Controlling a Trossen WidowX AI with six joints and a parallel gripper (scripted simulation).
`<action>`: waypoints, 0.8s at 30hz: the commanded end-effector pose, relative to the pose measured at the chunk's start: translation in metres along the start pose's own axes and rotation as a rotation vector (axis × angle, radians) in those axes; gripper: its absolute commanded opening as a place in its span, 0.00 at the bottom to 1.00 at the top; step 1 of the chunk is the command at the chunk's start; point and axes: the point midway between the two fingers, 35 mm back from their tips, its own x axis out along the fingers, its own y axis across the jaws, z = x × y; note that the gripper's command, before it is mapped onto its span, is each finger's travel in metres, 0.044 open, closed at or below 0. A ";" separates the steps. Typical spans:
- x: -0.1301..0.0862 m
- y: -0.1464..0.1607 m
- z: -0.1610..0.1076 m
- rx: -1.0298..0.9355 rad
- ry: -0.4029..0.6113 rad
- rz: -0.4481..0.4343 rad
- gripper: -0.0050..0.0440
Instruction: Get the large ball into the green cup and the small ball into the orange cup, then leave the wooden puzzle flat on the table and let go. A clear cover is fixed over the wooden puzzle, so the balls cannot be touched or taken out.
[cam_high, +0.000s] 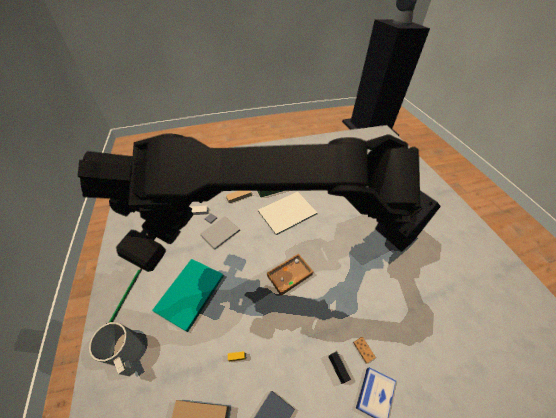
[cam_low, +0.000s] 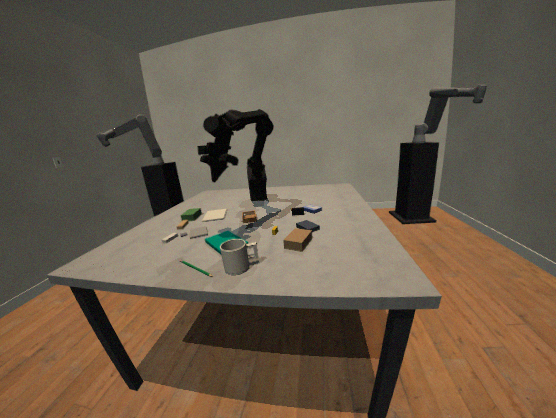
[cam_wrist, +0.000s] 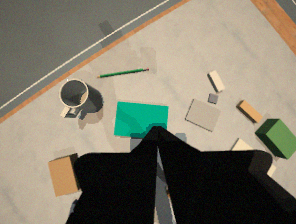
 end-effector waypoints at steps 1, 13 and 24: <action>0.000 0.000 0.000 0.000 0.000 0.000 0.10; 0.000 0.000 0.000 0.000 0.000 0.000 0.10; 0.010 -0.010 -0.022 -0.094 0.043 0.003 0.30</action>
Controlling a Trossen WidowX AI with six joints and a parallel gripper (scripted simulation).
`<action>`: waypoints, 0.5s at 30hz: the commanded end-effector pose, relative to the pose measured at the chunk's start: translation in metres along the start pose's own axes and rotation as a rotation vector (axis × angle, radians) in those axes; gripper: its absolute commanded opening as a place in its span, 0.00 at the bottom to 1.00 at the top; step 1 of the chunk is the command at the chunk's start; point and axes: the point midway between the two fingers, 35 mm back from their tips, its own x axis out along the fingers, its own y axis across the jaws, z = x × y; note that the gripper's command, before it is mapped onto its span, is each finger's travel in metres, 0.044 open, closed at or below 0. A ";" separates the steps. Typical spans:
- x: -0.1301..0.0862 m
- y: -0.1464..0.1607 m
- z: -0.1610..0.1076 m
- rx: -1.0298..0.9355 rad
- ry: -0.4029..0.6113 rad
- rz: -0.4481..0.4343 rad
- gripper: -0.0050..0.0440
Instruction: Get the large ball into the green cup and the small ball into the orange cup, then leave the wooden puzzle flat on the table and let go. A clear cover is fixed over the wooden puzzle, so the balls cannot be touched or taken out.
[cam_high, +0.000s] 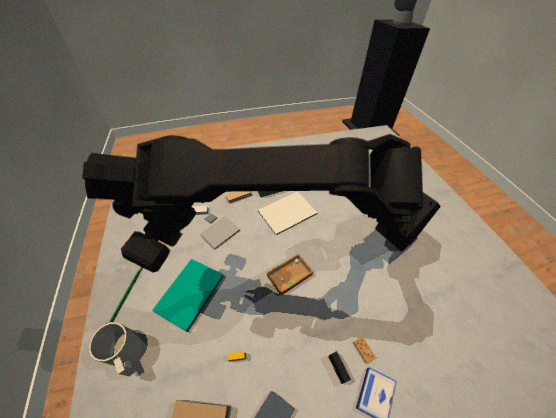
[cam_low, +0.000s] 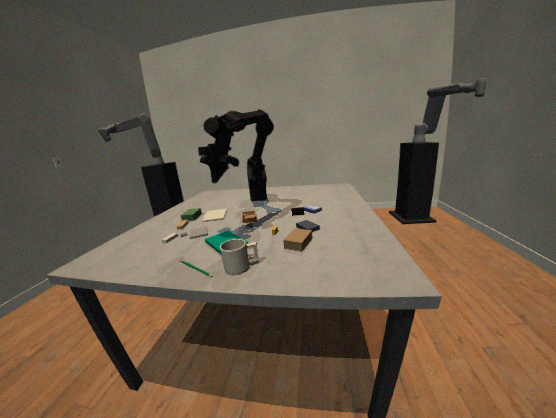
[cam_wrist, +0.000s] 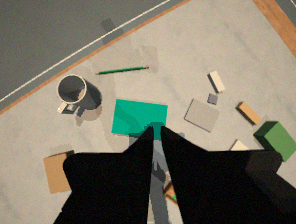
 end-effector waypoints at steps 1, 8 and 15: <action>0.011 -0.011 -0.028 -0.101 0.055 0.005 0.35; 0.033 -0.041 -0.102 -0.370 0.176 0.040 0.69; 0.044 -0.067 -0.160 -0.562 0.257 0.085 0.93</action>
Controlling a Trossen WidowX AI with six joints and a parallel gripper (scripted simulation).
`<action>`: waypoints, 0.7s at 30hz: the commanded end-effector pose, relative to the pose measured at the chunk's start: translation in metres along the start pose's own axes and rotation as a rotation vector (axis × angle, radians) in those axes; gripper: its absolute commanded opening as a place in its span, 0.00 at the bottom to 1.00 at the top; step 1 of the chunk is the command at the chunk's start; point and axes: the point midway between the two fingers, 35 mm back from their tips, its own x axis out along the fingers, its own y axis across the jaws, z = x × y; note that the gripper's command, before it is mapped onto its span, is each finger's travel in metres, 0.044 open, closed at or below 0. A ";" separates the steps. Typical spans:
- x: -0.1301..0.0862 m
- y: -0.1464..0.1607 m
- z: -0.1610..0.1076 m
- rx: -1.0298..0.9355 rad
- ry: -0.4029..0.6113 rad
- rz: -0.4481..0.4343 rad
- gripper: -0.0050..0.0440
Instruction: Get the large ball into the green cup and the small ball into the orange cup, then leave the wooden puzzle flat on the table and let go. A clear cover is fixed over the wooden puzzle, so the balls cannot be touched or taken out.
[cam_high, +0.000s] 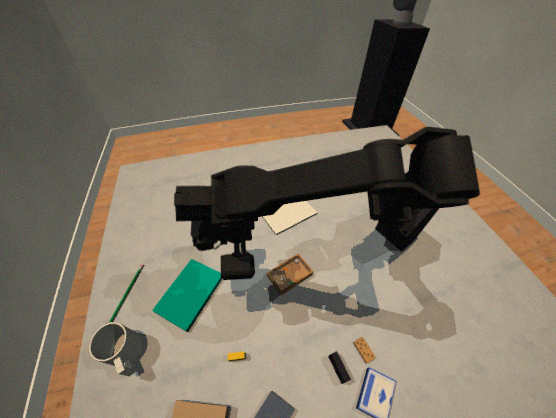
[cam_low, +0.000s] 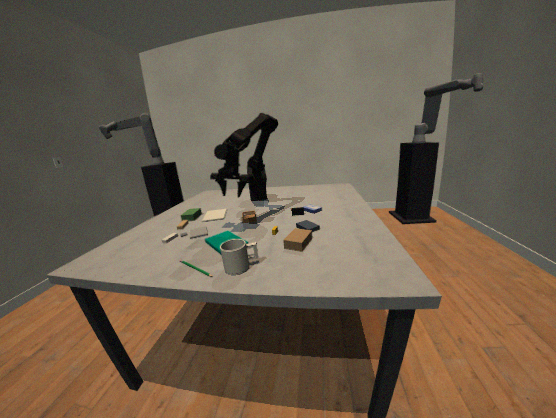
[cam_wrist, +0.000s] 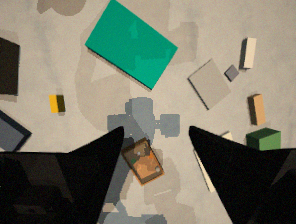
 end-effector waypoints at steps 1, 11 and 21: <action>0.017 0.003 -0.051 -0.155 0.059 0.044 0.98; 0.043 0.003 -0.153 -0.448 0.156 0.136 1.00; 0.075 0.006 -0.159 -0.448 0.156 0.136 1.00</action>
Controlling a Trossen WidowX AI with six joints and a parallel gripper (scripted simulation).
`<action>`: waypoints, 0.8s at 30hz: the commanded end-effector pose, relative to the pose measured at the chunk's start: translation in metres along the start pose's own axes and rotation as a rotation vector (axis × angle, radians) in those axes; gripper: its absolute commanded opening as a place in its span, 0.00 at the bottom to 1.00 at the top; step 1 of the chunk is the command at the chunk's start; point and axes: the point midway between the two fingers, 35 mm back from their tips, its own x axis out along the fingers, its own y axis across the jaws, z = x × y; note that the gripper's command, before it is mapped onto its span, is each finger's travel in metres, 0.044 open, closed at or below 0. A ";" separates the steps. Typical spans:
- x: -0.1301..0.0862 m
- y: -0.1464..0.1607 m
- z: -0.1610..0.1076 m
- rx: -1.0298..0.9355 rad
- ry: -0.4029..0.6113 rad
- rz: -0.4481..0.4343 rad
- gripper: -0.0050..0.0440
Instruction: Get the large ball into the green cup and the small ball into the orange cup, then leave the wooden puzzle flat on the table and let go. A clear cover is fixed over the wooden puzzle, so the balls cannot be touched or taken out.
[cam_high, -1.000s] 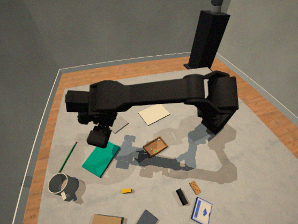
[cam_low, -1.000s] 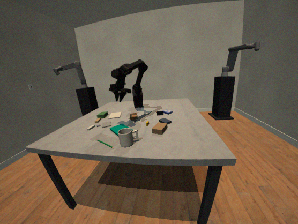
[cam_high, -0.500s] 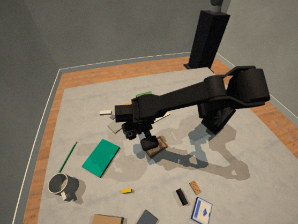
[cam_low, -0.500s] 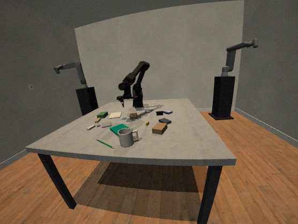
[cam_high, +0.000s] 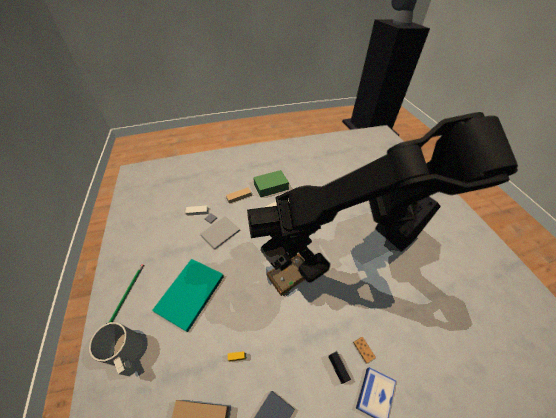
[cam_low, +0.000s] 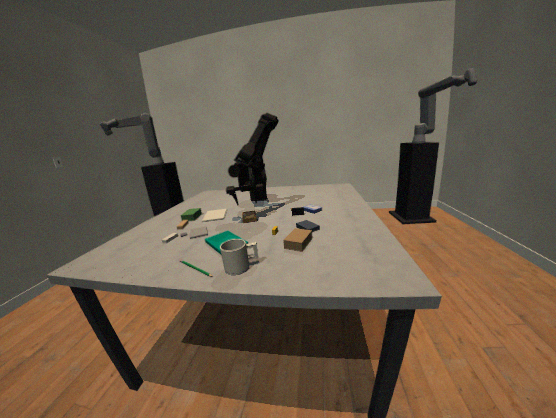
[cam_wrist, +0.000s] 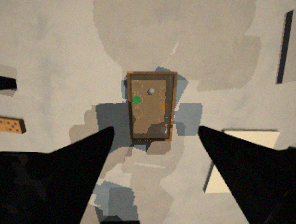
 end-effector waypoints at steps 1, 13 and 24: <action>0.024 0.002 -0.007 0.007 0.020 0.007 1.00; 0.034 0.002 -0.007 0.007 0.020 0.007 1.00; 0.050 0.002 -0.007 0.007 0.020 0.007 1.00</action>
